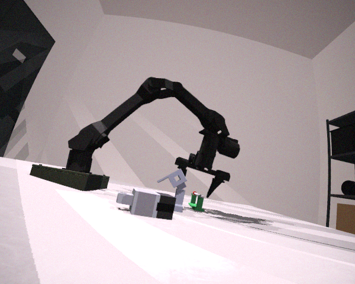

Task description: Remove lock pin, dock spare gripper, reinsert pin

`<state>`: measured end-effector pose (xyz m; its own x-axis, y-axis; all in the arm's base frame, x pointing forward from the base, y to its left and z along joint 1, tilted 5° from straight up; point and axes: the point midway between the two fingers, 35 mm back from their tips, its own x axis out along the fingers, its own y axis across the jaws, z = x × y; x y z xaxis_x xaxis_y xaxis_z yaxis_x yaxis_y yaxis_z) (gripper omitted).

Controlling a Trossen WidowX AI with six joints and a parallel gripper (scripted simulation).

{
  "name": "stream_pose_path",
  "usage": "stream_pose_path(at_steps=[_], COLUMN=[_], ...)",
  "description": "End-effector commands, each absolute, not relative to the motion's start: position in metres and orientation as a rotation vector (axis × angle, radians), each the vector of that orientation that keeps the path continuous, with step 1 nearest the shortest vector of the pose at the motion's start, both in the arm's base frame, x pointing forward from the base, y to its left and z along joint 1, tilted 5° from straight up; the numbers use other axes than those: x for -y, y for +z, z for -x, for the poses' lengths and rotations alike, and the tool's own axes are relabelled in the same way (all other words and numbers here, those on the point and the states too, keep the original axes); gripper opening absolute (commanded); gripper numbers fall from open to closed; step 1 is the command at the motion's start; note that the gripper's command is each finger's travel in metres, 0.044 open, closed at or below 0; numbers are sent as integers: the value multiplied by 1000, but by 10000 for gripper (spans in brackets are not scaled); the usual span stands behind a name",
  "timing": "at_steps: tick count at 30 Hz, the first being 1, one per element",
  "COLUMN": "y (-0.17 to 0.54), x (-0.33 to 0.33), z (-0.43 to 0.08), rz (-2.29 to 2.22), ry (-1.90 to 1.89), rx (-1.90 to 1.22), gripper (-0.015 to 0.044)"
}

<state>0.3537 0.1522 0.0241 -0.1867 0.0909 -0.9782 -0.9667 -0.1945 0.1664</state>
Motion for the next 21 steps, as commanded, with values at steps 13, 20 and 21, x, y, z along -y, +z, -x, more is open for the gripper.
stream_pose_path(at_steps=[13, 20, 21], y=[61, 78, 80], x=[-149, -148, -147], z=[-348, -345, -344], rz=[1156, 1147, 1146], ry=[1550, 1561, 1563], rx=[-1198, -1218, -1220], gripper=[440, 440, 440])
